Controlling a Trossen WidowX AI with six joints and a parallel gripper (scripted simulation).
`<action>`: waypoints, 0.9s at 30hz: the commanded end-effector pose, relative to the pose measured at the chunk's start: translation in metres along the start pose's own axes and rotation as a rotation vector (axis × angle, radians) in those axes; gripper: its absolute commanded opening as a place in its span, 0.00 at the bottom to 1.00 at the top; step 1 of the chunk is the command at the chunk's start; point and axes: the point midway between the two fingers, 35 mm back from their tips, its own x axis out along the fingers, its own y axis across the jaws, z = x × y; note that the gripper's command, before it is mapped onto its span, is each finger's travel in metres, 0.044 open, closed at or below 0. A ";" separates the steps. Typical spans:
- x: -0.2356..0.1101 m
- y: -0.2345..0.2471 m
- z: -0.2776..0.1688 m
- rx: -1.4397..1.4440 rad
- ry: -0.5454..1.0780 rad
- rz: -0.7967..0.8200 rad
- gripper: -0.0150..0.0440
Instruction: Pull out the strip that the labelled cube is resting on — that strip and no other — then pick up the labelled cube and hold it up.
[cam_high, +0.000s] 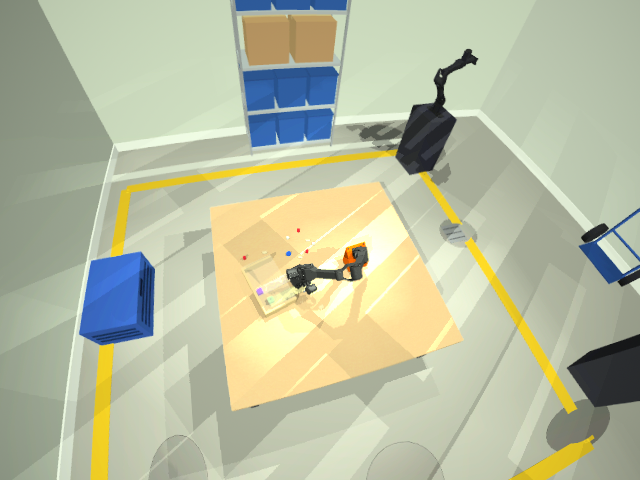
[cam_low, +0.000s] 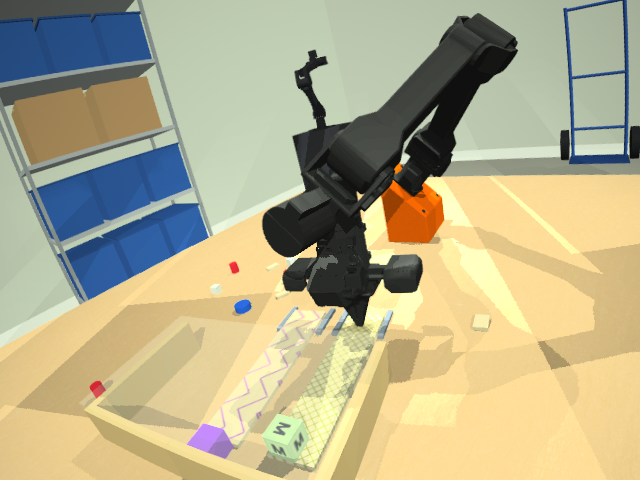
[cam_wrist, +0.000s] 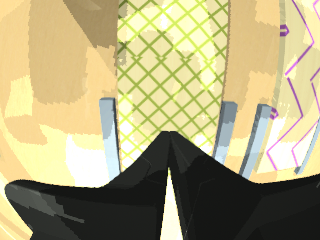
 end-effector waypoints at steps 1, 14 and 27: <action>0.005 0.001 -0.013 0.005 0.022 -0.001 0.25; 0.005 0.000 -0.034 0.006 0.023 -0.001 0.25; 0.005 0.000 -0.053 0.007 0.024 -0.001 0.25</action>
